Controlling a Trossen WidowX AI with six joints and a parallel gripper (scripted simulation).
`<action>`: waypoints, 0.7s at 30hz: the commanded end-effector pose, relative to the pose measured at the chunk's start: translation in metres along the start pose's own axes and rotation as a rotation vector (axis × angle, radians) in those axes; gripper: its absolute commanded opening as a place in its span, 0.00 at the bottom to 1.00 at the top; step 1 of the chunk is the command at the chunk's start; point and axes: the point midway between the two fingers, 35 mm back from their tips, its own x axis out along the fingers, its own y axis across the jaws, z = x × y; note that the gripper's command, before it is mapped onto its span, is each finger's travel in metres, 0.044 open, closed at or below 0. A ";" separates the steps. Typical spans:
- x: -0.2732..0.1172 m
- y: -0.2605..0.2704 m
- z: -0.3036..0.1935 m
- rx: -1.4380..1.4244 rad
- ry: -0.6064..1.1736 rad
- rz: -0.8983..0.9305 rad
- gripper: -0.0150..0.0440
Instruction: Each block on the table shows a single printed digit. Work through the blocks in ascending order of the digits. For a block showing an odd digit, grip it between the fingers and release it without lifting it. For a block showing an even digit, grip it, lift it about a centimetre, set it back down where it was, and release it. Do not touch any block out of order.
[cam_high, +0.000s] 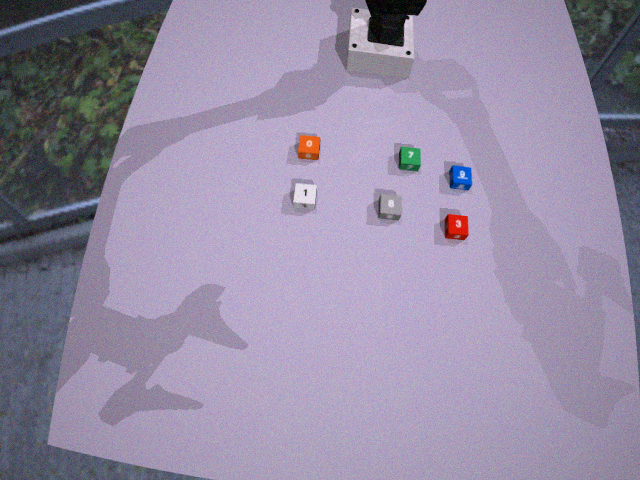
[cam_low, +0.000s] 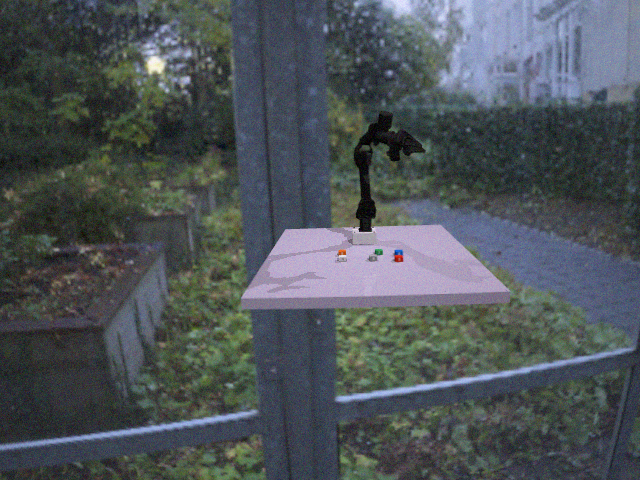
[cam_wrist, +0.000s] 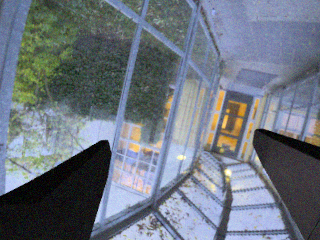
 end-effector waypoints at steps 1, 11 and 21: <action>0.000 0.001 0.003 -0.011 -0.007 0.004 0.93; -0.020 0.045 0.130 -0.515 -0.416 0.044 0.93; -0.055 0.052 0.216 -0.828 -0.683 -0.142 0.93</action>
